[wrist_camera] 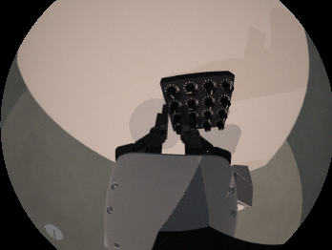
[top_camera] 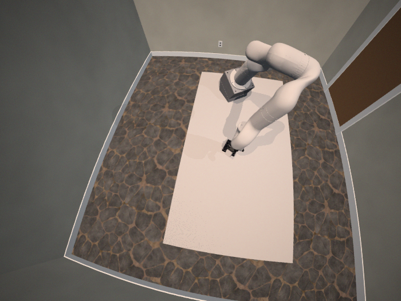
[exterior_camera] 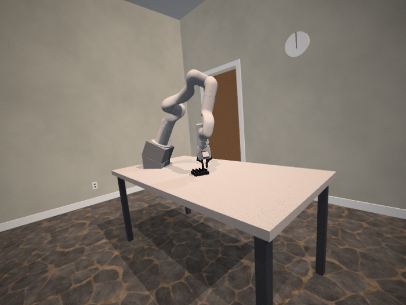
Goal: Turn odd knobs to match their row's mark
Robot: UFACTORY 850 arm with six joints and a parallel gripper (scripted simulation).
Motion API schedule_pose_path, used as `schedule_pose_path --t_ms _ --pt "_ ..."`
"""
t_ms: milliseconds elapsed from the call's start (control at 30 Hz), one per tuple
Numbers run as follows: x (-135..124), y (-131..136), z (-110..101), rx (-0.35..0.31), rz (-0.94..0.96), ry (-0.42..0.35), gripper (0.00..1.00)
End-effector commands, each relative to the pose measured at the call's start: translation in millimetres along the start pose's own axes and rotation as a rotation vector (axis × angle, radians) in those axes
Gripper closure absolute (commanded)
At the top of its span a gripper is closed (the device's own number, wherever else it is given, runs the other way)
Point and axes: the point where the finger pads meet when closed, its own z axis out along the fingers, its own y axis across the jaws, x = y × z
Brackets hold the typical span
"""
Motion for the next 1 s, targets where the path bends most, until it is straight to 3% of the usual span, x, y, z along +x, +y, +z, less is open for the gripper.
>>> schedule_pose_path --t_ms 0,967 --pt "0.7 -0.4 -0.5 0.001 0.0 0.001 0.81" --pt "0.7 -0.4 9.0 0.001 0.0 0.001 0.81"
